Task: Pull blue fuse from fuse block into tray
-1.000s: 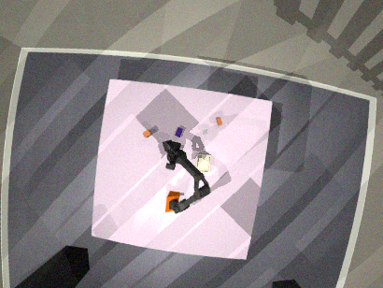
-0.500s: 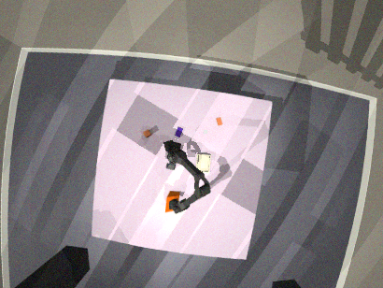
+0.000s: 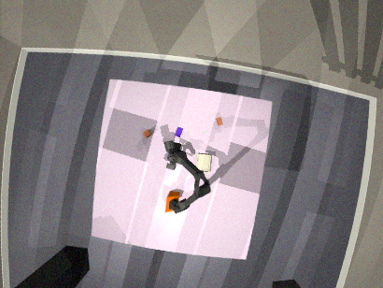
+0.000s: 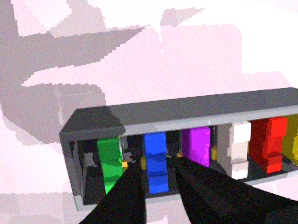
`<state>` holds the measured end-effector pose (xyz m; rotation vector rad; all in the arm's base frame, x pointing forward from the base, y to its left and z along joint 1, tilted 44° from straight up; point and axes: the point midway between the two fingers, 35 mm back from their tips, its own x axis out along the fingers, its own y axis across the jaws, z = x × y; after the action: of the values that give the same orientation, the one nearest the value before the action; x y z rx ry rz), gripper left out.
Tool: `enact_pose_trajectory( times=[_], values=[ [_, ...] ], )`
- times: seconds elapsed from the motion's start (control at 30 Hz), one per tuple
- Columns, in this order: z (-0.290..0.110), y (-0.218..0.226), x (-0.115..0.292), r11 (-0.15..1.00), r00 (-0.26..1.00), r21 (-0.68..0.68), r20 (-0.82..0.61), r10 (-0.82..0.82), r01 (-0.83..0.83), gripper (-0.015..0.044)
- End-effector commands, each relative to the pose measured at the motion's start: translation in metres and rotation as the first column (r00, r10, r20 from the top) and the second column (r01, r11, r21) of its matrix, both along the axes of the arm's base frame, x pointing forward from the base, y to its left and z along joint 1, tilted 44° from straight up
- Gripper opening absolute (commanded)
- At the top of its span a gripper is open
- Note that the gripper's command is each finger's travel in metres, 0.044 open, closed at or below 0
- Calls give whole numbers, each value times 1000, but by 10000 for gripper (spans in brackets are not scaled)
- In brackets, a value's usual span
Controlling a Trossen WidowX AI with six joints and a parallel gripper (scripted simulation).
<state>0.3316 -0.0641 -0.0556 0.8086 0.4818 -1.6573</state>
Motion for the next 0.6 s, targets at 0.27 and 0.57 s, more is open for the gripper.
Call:
enact_pose_trajectory(
  times=[0.27, 0.57],
  values=[
    [-7, -6, -1, 1000, 1000, -3, -4, 5, -5, 74],
    [-6, -5, -1, 1000, 1000, 0, 0, -1, 1, 21]
  ],
)
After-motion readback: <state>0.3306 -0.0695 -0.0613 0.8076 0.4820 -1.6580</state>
